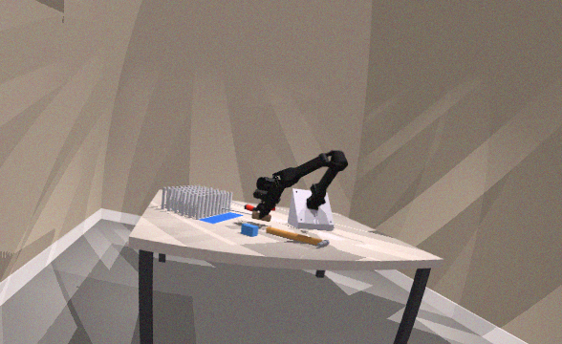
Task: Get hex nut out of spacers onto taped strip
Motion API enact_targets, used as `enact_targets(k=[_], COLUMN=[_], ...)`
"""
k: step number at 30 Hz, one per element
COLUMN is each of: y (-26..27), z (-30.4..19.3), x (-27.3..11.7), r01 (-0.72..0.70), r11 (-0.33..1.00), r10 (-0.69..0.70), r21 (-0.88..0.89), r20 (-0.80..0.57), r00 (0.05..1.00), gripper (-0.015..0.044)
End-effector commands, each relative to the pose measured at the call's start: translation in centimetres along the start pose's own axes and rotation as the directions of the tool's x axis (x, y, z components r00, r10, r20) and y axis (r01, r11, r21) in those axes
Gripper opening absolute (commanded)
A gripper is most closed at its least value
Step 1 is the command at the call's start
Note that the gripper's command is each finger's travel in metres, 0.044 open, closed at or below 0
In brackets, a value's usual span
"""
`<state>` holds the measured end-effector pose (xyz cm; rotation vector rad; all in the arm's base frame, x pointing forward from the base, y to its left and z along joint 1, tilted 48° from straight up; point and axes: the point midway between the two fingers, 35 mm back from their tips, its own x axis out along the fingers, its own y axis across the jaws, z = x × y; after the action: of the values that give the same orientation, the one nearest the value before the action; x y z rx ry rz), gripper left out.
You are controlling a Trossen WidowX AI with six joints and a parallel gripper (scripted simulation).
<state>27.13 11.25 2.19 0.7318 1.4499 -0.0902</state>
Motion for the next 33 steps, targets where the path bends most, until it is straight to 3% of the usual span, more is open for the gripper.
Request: enact_targets(k=[1,33], y=[0.1,0.2], z=[0.4,2.2], x=[0.1,0.9], r01=[0.001,0.0], r11=[1.0,1.0], r10=[-0.001,0.0], r21=[-0.001,-0.004], r20=[0.007,0.009], r00=[1.0,1.0], gripper=[0.0,0.0])
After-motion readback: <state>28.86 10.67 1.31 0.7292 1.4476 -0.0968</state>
